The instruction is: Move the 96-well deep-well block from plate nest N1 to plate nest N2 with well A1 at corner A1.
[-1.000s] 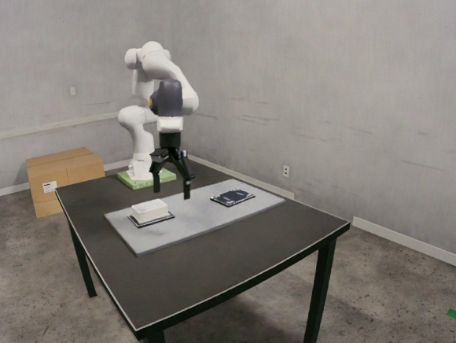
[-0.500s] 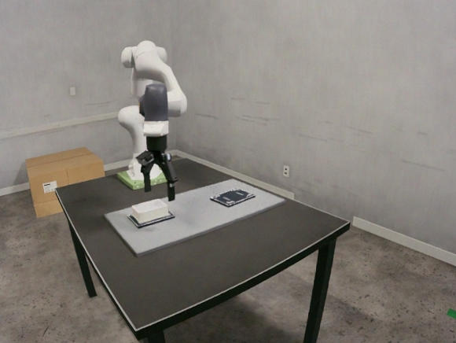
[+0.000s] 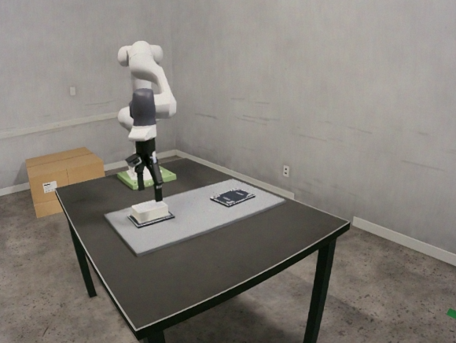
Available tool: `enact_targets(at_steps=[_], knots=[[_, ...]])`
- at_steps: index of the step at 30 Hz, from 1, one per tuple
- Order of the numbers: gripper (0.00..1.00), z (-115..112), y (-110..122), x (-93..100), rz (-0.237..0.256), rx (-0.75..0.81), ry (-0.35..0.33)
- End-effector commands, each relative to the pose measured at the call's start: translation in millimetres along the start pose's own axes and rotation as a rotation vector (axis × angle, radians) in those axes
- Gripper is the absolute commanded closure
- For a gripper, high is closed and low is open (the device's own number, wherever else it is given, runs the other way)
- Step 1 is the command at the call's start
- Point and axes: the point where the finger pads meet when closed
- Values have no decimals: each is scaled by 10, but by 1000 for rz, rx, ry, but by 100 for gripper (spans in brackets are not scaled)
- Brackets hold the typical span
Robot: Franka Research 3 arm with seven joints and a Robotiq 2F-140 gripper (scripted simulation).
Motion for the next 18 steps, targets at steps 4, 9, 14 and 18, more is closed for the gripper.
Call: enact_targets(at_steps=[4,9,14,18], knots=[[0,3,125,-16,5,-64,-9],[0,1,145,-21,4,-69,-11],[0,1,145,-21,4,-69,-11],[0,1,145,-21,4,-69,-11]])
Point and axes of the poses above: the point where the finger pads meet when closed, its own x axis back along the fingers, its own y axis across the jaws, z = x × y, and after that the axes turned 6 degrees about x, right-handed
